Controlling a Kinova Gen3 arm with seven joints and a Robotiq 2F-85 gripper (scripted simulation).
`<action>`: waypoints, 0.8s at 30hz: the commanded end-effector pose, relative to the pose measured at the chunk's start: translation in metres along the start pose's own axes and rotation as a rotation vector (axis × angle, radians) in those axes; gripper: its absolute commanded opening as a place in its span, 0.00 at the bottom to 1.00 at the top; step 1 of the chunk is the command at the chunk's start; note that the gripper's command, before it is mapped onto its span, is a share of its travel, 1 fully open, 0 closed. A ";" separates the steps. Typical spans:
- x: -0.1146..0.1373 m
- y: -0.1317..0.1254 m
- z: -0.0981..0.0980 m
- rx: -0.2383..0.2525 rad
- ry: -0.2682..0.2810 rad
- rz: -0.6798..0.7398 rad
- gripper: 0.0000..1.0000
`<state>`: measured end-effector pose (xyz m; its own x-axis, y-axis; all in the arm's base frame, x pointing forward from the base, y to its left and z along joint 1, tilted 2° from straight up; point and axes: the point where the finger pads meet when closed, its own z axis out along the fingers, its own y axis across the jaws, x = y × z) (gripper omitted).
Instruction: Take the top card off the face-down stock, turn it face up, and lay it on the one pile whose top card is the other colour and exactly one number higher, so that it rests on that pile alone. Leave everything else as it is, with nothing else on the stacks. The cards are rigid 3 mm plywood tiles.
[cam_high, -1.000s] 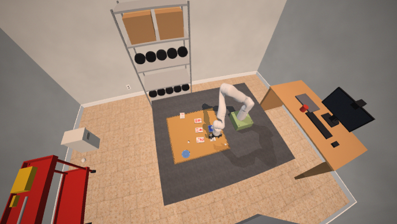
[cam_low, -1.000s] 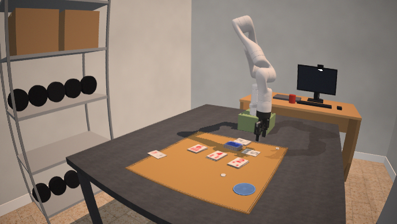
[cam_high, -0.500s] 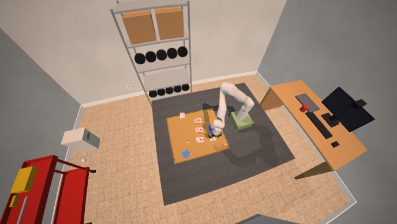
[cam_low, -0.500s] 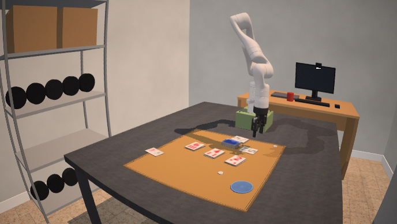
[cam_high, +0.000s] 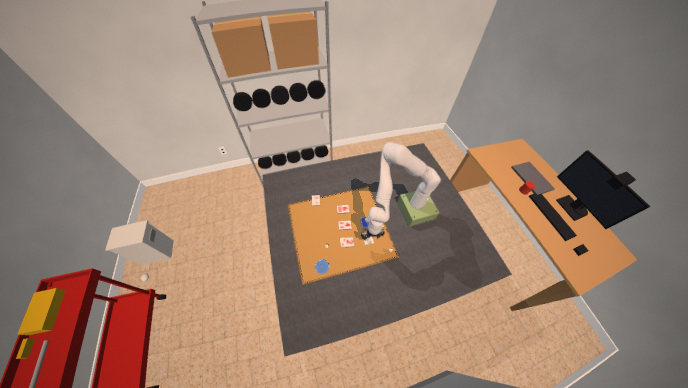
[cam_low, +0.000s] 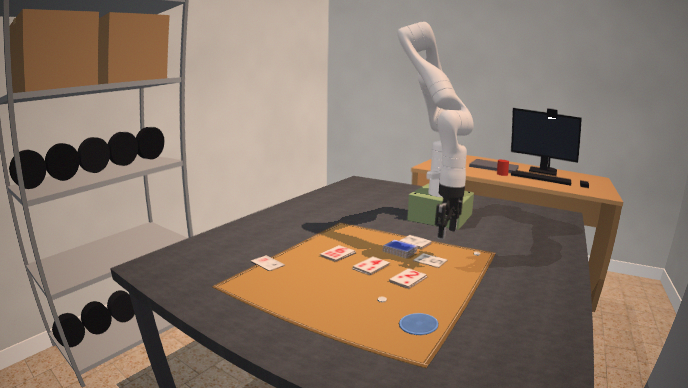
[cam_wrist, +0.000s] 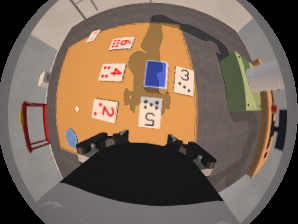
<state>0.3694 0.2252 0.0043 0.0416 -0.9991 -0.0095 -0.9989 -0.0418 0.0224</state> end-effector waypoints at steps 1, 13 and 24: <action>0.000 -0.001 -0.001 0.002 -0.002 0.001 0.85; 0.000 -0.001 -0.001 0.002 -0.009 0.001 0.85; 0.000 -0.001 -0.001 0.002 -0.016 0.001 0.85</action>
<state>0.3693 0.2251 0.0043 0.0416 -0.9988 -0.0243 -0.9989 -0.0422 0.0225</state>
